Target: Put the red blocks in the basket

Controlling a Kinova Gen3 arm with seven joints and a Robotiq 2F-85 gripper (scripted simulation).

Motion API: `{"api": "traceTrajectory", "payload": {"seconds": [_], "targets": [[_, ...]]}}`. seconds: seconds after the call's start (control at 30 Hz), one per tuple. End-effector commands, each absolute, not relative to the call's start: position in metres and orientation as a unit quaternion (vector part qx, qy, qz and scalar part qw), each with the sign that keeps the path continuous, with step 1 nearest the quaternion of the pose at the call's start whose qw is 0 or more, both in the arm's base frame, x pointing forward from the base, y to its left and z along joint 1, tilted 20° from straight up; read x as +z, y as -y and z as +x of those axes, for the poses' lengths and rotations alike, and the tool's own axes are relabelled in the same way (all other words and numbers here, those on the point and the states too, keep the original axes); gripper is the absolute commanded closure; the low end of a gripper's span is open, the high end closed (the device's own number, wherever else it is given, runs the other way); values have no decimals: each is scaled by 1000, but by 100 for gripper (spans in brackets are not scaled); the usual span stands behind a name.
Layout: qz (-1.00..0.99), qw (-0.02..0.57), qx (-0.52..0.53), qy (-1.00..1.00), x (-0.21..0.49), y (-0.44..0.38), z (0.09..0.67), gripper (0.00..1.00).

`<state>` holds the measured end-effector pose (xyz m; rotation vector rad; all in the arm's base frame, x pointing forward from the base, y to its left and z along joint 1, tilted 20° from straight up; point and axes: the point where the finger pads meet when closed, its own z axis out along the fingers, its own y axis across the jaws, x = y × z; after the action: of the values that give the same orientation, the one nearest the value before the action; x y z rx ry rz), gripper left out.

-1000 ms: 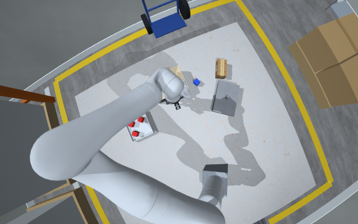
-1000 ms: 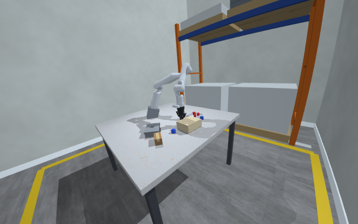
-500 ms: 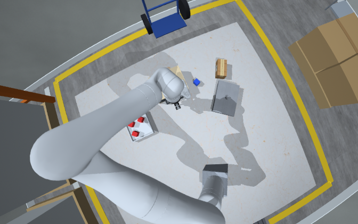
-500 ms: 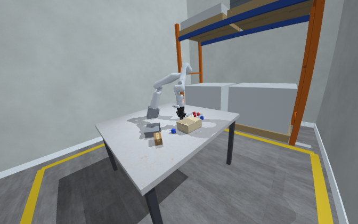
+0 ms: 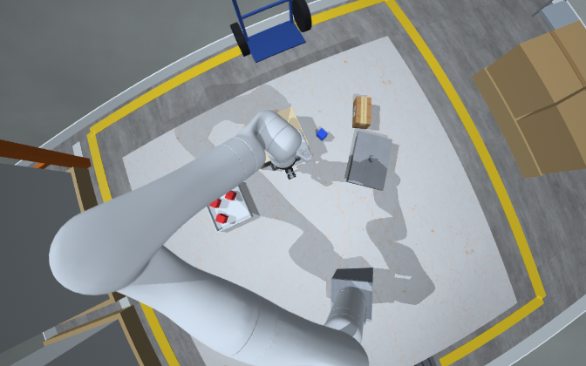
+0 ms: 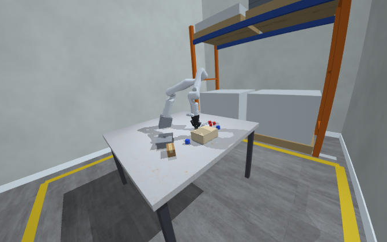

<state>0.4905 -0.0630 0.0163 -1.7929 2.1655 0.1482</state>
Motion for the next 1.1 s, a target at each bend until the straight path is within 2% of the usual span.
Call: {"api": "traceTrajectory", "payload": {"seconds": [0.0, 1.07], "targets": [[-628, 163, 51, -759, 17, 63, 491, 90], [-628, 163, 51, -759, 12, 57, 460, 90]]}}
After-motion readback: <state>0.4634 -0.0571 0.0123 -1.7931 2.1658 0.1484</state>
